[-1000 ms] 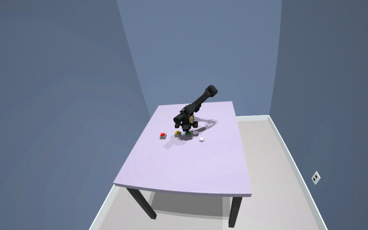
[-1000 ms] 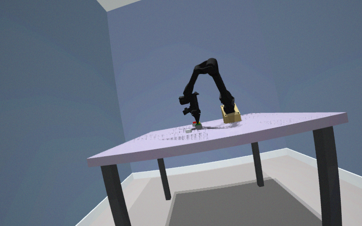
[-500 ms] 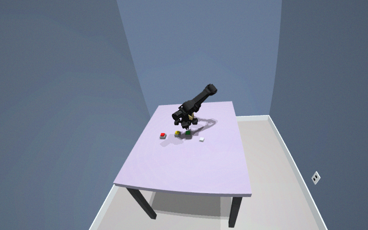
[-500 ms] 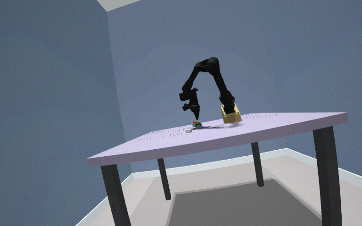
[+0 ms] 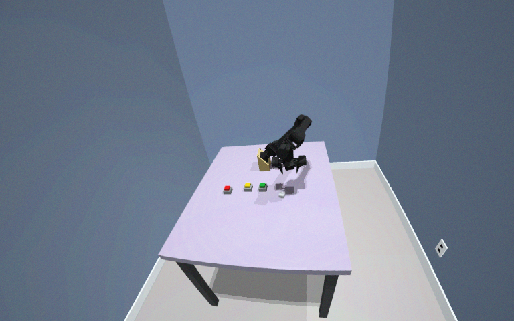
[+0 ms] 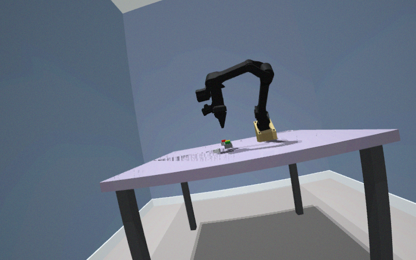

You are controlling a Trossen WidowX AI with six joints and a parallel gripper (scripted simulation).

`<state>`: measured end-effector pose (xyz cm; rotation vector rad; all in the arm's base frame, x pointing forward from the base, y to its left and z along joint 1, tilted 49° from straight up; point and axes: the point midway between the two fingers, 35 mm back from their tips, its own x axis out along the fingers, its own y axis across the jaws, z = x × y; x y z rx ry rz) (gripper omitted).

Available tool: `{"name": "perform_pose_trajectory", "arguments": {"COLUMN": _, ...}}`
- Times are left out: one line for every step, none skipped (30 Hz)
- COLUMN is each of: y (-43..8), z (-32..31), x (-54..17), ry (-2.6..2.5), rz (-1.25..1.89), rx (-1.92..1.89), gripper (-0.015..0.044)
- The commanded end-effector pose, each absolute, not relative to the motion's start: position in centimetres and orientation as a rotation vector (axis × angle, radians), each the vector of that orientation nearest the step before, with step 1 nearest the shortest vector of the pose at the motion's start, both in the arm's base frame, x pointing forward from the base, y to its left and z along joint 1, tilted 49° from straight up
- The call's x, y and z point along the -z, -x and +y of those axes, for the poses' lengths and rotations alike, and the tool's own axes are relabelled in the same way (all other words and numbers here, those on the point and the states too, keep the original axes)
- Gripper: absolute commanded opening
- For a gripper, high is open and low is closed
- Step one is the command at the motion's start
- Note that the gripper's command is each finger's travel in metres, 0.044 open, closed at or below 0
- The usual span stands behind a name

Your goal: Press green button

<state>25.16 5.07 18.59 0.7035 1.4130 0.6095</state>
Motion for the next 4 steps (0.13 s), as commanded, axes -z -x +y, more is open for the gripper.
{"name": "perform_pose_trajectory", "arguments": {"y": -24.67, "z": 5.78, "x": -19.99, "ry": -0.717, "rz": 1.424, "rx": -0.609, "gripper": 0.04}}
{"name": "perform_pose_trajectory", "arguments": {"y": -24.67, "z": 5.78, "x": -19.99, "ry": -0.717, "rz": 1.424, "rx": -0.609, "gripper": 0.04}}
{"name": "perform_pose_trajectory", "arguments": {"y": -24.67, "z": 5.78, "x": -19.99, "ry": -0.717, "rz": 1.424, "rx": -0.609, "gripper": 0.04}}
{"name": "perform_pose_trajectory", "arguments": {"y": -24.67, "z": 5.78, "x": -19.99, "ry": -0.717, "rz": 1.424, "rx": -0.609, "gripper": 0.04}}
